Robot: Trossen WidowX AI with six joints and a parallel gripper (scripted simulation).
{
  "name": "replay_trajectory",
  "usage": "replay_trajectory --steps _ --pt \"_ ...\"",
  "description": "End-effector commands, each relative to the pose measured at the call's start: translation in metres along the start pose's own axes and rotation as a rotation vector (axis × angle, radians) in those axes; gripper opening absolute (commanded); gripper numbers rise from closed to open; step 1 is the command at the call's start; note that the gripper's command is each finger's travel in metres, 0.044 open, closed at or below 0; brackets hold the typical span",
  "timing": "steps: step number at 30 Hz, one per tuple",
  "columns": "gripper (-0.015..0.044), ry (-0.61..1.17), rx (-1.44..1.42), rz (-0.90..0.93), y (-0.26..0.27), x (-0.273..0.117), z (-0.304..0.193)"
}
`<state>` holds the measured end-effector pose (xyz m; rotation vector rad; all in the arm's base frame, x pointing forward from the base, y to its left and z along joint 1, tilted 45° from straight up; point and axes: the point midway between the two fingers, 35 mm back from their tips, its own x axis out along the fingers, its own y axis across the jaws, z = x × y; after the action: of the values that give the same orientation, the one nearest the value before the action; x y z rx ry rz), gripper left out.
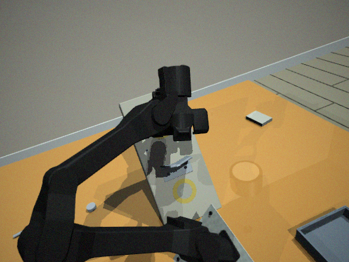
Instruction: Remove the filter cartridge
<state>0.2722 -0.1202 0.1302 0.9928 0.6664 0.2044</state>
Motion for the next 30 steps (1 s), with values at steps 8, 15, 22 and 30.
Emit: replay_trajectory --steps 8,15,22,30 --pt "0.0000 -0.002 -0.004 0.003 -0.009 0.004 -0.034" --pt "0.0000 -0.001 -0.004 0.003 -0.015 0.007 -0.057" --pt "0.0105 0.003 0.008 -0.001 -0.017 0.008 -0.059" --pt "0.0108 0.002 0.005 0.000 -0.017 0.008 -0.061"
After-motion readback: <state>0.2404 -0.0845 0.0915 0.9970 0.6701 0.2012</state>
